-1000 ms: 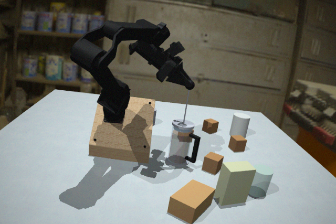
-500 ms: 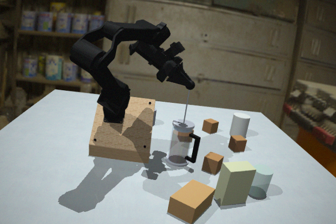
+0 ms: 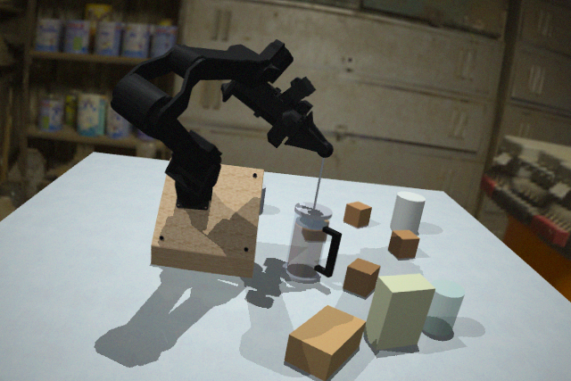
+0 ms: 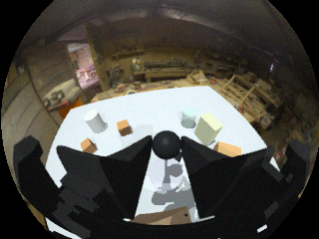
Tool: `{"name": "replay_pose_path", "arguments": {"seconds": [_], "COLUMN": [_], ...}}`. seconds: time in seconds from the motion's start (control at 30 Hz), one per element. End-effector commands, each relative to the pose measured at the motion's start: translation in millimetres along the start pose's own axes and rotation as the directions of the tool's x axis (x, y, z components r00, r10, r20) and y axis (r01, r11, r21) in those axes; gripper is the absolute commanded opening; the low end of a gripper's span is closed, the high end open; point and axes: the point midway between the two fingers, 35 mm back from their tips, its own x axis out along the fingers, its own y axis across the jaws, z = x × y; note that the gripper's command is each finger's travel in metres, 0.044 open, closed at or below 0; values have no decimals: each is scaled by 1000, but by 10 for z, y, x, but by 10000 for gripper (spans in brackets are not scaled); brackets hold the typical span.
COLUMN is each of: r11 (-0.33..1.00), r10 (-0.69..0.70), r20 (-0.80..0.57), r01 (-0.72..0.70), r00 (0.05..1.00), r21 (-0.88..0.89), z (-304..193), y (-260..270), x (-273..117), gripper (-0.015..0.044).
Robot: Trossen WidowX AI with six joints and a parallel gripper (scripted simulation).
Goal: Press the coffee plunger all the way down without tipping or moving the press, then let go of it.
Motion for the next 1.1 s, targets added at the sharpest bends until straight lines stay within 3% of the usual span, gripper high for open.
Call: {"name": "replay_pose_path", "arguments": {"seconds": [0.0,1.07], "r11": [1000,1000], "r10": [11,20], "r20": [-41,-40], "r01": [-12,-21], "r00": [999,999], "r21": [-22,-20], "z": [-174,-589], "y": [28,141], "x": [68,385], "gripper": [122,122]}}
